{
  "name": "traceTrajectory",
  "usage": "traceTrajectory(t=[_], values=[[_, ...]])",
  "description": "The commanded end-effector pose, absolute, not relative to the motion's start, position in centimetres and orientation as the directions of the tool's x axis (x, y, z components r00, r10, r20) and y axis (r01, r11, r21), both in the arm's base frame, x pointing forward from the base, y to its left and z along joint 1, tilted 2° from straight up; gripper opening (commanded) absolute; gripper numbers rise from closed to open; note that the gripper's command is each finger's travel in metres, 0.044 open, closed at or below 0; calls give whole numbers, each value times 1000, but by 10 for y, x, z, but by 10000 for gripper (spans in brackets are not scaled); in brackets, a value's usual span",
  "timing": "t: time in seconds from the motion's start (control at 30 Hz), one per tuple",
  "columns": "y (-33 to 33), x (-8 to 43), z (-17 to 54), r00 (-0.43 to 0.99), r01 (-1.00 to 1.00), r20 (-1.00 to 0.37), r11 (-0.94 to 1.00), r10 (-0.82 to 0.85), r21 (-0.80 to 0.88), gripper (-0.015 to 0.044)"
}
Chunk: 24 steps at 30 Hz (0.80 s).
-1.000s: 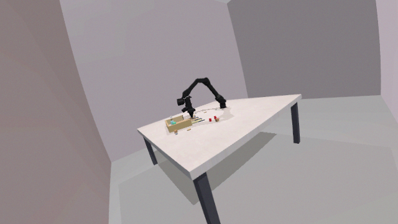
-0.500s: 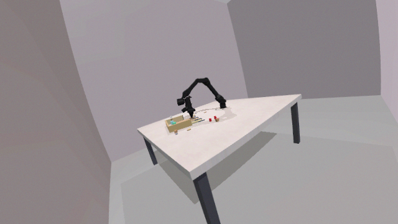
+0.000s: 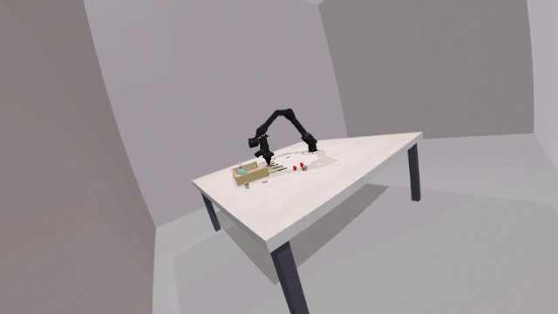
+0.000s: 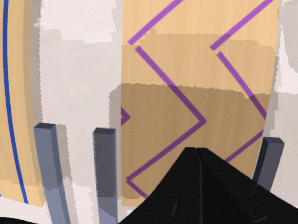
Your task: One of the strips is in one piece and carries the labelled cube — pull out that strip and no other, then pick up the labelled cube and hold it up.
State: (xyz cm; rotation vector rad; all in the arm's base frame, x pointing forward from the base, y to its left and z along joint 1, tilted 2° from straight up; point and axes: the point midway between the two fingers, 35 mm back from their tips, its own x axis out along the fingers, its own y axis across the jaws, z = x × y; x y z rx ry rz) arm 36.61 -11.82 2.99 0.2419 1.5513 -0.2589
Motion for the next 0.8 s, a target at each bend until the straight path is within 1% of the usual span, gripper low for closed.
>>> traceTrajectory(t=[0.0,0.77], values=[[-115,356,26,-11,320,-1000,947,-2,-5,0],[-103,322,26,-13,320,-1000,947,-1,-5,0]])
